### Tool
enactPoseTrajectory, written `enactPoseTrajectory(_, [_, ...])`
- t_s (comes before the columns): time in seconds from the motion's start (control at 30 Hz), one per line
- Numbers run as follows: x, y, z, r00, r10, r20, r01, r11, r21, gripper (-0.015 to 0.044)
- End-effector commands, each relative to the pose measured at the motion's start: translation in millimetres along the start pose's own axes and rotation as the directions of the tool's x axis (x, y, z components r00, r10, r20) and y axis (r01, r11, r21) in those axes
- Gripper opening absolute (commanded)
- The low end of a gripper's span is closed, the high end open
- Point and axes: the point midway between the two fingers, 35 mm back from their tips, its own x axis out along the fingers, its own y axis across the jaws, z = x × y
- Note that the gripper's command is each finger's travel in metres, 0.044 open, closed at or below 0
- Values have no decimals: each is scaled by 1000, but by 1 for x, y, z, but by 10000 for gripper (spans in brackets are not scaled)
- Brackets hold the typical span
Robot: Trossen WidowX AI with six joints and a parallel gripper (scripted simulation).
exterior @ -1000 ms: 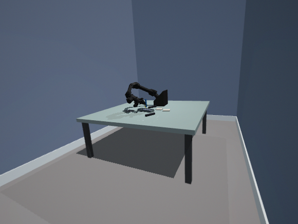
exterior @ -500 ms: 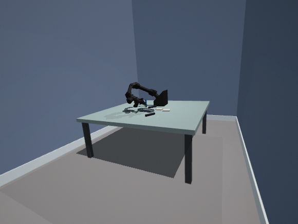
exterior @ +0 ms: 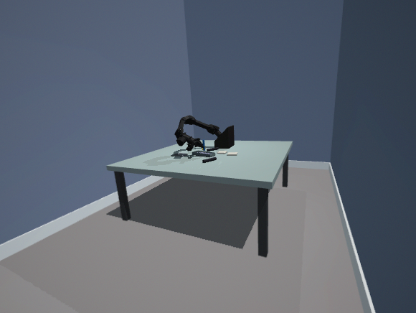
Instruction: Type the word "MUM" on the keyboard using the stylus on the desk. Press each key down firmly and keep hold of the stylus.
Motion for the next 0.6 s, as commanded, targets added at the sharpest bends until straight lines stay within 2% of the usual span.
enactPoseTrajectory(0.0, [0, 1, 2, 1000, 2, 4, -2, 1000, -5, 81])
enactPoseTrajectory(0.57, [4, 1, 8, 1000, 2, 5, -2, 1000, -5, 81])
